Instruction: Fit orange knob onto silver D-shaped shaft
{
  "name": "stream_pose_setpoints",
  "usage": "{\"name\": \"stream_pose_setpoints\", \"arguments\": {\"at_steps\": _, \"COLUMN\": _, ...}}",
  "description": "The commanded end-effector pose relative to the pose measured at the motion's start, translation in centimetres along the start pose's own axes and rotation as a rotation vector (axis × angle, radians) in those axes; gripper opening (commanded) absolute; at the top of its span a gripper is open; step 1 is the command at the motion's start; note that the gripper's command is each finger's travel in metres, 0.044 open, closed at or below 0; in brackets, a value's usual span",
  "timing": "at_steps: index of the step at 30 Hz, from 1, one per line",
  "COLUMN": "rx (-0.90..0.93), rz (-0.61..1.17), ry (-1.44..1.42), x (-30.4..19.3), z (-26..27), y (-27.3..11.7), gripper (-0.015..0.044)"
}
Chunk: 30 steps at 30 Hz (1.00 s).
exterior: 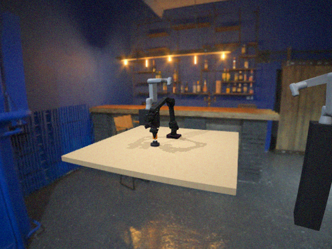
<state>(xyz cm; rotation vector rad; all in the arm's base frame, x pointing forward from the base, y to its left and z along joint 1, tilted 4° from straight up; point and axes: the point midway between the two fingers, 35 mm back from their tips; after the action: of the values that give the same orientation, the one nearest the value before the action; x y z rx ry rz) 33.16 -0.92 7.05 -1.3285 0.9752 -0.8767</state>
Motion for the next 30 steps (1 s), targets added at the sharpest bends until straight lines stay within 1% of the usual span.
{"name": "stream_pose_setpoints", "arguments": {"at_steps": 1, "rx": 0.004, "rz": -0.007, "ry": 0.000, "x": 0.12, "z": 0.02, "y": 0.48, "gripper": 0.0000}}
{"name": "stream_pose_setpoints", "arguments": {"at_steps": 8, "rx": 0.004, "rz": -0.007, "ry": 0.000, "x": 0.33, "z": 0.15, "y": 0.08, "gripper": 0.0000}}
{"name": "stream_pose_setpoints", "arguments": {"at_steps": 20, "rx": 0.004, "rz": -0.007, "ry": 0.000, "x": 0.28, "z": 0.10, "y": 0.48, "gripper": 0.0000}}
{"name": "stream_pose_setpoints", "arguments": {"at_steps": 26, "rx": 0.004, "rz": -0.007, "ry": 0.000, "x": 0.08, "z": -0.11, "y": -0.05, "gripper": 0.0000}}
{"name": "stream_pose_setpoints", "arguments": {"at_steps": 30, "rx": 0.004, "rz": -0.007, "ry": -0.090, "x": 0.08, "z": -0.09, "y": -0.05, "gripper": 0.0000}}
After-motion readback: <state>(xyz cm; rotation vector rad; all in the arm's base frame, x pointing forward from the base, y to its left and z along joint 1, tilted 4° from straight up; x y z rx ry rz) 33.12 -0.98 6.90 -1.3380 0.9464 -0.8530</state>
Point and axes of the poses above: the point midway between the two fingers, 35 mm back from their tips, its own y axis out along the fingers, its own z axis across the jaws, x = y × z, and after that the axes turned 6 degrees about y, right-handed
